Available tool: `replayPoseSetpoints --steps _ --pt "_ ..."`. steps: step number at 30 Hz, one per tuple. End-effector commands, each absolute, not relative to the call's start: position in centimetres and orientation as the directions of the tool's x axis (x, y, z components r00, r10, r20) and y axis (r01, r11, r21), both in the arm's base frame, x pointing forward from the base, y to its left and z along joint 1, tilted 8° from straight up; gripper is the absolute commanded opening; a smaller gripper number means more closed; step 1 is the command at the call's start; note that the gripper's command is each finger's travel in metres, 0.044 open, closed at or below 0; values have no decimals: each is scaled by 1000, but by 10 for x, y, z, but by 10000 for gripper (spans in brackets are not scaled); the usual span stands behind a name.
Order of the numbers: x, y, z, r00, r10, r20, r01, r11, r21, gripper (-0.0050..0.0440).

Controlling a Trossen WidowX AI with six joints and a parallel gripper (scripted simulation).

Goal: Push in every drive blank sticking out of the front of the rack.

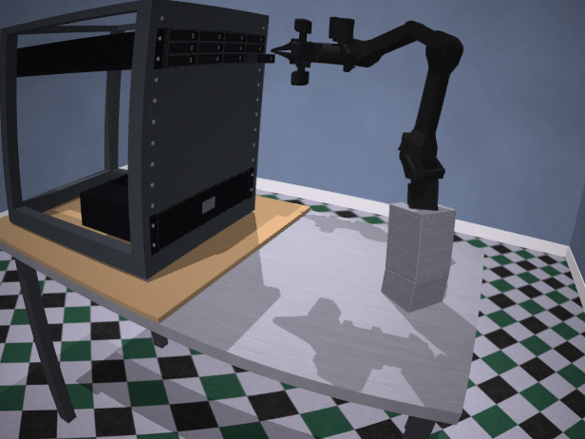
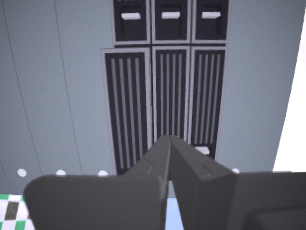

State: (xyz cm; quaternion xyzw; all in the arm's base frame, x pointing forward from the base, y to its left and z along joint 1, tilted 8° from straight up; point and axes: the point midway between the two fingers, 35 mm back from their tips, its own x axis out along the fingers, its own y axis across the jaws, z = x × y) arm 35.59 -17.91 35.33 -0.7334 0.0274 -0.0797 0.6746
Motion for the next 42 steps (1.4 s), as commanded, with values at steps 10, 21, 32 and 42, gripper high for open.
replayPoseSetpoints --steps 10,21,32,42 --pt "361 -182 370 983 -149 103 88 -103 -991 -50" --pt "361 -182 370 983 -149 103 88 -103 -991 -50" --pt "371 -183 371 983 -149 103 88 -103 -991 -50" --pt "371 -183 371 983 -149 103 88 -103 -991 -50"
